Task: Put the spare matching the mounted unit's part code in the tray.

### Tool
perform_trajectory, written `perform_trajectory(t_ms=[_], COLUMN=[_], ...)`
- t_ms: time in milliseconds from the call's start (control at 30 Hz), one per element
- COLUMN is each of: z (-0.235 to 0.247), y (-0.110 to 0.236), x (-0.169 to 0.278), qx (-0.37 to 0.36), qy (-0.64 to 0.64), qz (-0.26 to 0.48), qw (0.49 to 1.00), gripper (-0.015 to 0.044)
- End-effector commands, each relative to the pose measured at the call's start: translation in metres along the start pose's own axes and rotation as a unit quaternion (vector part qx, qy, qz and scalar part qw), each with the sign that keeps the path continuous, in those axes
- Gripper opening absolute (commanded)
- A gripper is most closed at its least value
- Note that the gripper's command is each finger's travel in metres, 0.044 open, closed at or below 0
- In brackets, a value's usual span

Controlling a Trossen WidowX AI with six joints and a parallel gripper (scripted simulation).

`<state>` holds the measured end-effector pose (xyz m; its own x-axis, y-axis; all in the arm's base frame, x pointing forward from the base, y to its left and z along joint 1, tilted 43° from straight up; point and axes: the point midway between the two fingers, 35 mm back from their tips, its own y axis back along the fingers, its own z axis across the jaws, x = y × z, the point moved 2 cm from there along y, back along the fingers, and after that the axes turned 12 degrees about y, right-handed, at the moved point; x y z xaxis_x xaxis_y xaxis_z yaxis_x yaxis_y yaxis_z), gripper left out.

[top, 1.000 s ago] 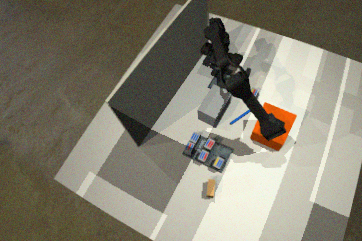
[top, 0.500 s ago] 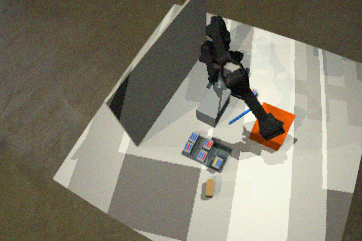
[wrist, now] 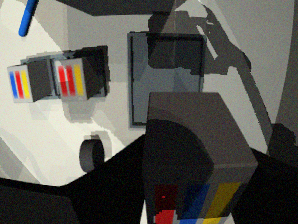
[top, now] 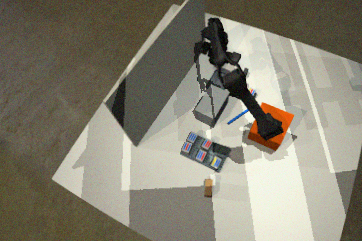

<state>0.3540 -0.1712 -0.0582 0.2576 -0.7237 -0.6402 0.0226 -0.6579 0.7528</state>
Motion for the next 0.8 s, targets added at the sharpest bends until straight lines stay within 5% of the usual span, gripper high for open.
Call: perform_trajectory(t_ms=[0, 767], z=[0.000, -0.002], y=[-0.006, -0.031], x=[0.000, 0.002], qx=[0.001, 0.001], qy=[-0.004, -0.004], qz=[-0.003, -0.002], qw=[1.000, 1.000], gripper=[0.0000, 0.0000])
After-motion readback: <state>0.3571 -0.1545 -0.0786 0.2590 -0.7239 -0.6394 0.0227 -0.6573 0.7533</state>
